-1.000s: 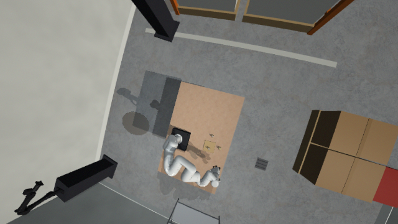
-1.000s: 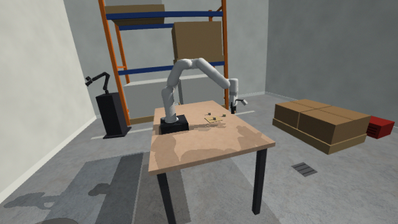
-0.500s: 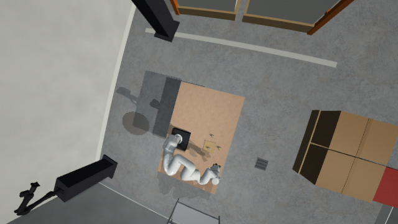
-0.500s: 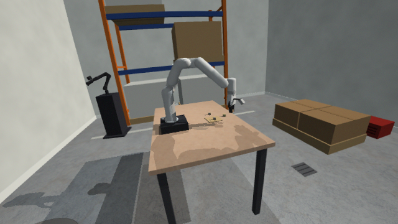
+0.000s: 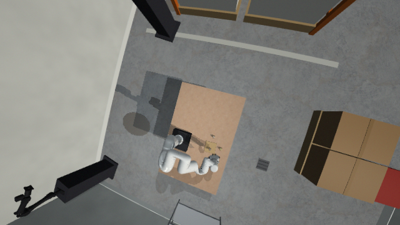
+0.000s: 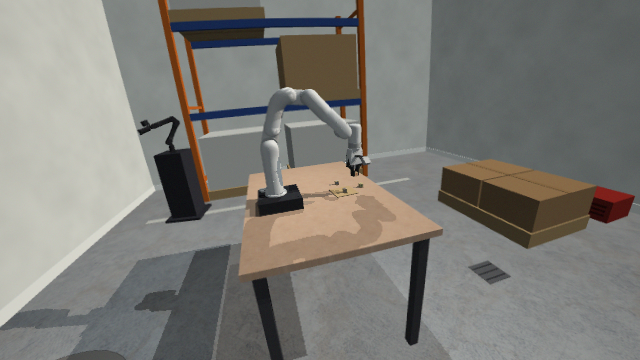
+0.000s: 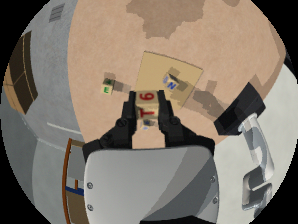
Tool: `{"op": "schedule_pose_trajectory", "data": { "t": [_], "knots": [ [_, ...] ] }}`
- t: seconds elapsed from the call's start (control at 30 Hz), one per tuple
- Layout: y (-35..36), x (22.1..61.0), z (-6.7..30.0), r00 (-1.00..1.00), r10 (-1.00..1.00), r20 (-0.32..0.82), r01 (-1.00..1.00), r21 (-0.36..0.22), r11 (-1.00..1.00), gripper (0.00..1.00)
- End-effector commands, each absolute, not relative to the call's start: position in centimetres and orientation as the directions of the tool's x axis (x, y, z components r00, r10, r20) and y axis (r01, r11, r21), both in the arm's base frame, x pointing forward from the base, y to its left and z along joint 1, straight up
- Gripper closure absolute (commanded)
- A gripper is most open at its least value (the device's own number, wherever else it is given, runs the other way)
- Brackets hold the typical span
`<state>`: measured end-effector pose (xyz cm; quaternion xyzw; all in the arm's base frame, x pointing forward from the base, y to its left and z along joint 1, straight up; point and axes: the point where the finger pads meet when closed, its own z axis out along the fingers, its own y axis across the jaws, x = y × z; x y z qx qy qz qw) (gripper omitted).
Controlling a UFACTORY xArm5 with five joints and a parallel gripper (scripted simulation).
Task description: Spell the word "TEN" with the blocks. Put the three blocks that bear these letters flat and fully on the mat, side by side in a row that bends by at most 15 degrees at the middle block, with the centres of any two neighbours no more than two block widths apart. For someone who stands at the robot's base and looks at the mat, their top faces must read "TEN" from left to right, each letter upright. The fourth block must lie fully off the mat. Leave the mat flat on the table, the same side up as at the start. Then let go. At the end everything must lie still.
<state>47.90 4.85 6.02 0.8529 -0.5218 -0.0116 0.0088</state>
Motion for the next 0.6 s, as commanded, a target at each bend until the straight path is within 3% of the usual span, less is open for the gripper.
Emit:
{"op": "schedule_pose_trajectory", "data": {
  "t": [0.0,0.23,0.57],
  "knots": [
    [8.0,44.7,6.4,0.329,-0.944,0.000,-0.944,-0.001,-0.329,0.79],
    [10.9,40.6,6.1,0.194,-0.981,0.000,-0.981,-0.001,-0.194,0.79],
    [11.2,40.1,6.1,0.177,-0.984,0.000,-0.984,-0.001,-0.177,0.79]
  ]
}}
